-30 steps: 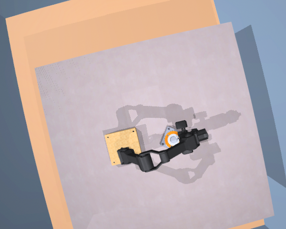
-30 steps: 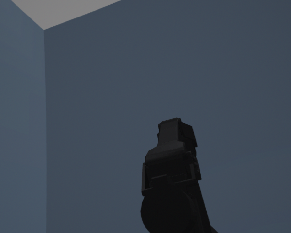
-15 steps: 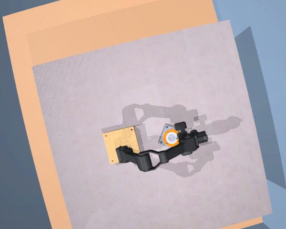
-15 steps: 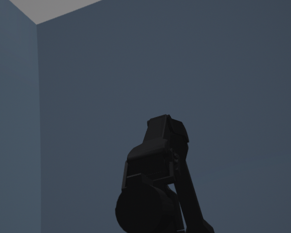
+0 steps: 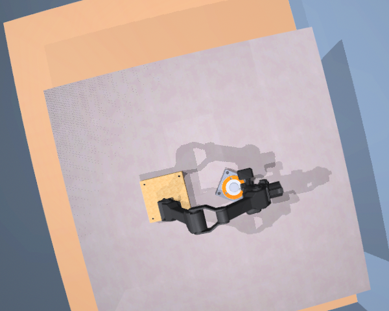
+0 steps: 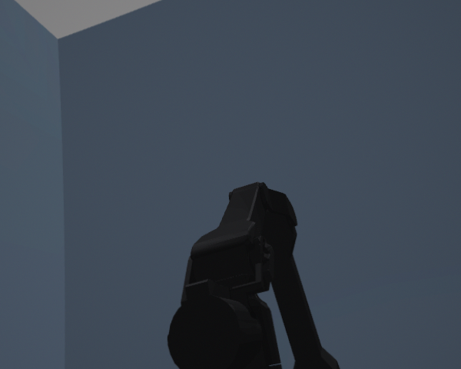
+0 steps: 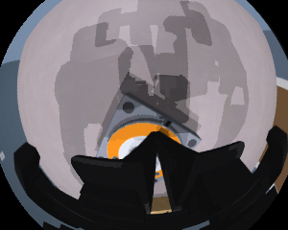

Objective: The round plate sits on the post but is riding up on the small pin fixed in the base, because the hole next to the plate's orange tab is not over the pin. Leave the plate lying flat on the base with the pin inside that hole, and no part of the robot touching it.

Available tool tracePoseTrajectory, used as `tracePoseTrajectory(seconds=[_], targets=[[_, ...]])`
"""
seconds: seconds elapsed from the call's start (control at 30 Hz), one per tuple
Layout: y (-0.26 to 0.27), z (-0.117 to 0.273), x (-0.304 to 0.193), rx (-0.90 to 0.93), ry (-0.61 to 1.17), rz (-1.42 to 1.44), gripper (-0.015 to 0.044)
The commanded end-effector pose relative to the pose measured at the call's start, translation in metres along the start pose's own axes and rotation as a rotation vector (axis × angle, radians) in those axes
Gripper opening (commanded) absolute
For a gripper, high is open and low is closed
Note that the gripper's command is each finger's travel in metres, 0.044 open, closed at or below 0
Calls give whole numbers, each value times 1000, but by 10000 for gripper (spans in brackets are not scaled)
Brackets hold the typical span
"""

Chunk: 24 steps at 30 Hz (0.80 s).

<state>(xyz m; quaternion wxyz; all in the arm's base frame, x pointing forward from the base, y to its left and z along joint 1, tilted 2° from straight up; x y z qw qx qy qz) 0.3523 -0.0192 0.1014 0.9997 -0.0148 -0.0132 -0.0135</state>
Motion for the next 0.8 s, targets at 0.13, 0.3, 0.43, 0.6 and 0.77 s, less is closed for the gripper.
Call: tracePoseTrajectory(seconds=[0.13, 0.3, 0.43, 0.6, 0.77], targets=[[1, 38, -2, -4, -13, 3, 0], [1, 33, -1, 0, -15, 5, 0], [1, 33, -1, 0, -15, 5, 0], [1, 33, -1, 0, -15, 5, 0], [1, 33, -1, 0, -15, 5, 0]])
Point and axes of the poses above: the point midway between the two fingers, 35 mm back from their tips, its own z axis back along the fingers, its own y axis across the jaws, x = y × z, the point moved 6 cm from there along z, back along the fingers, and after that the axes turned 1 degree about z, right-handed, at the moved point
